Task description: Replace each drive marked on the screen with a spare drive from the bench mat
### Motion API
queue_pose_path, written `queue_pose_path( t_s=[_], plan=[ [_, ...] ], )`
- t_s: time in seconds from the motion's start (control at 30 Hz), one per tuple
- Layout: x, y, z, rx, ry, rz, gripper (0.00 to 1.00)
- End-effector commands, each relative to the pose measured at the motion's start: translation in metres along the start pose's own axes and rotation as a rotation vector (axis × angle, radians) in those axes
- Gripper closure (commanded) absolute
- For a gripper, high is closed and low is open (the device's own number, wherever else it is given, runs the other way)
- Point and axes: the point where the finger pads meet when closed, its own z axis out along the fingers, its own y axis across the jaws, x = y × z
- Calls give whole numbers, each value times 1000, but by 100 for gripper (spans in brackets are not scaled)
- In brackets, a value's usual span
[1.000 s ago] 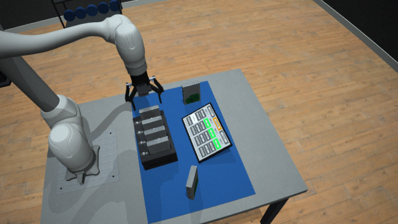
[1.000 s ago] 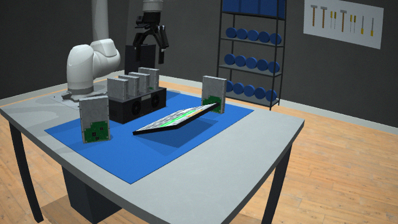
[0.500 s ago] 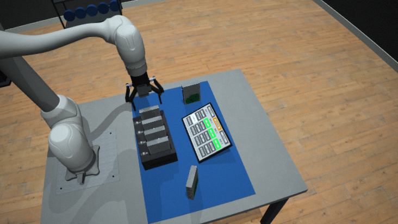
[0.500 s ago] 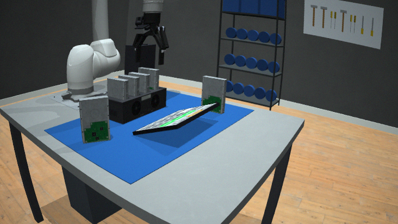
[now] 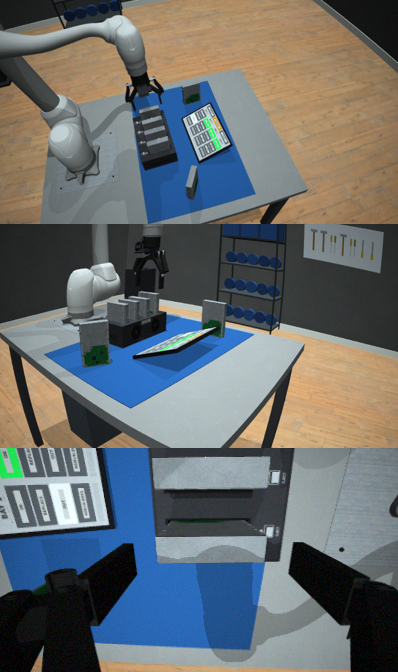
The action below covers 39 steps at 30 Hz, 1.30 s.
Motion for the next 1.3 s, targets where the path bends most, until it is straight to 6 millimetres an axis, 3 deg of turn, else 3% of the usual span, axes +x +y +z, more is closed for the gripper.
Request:
queue_pose_path(
  t_s=[0.0,0.6,1.27],
  plan=[
    [0,0,0,1,-1,0,11],
    [0,0,6,1,-1,0,11],
    [0,0,44,1,-1,0,11]
  ],
)
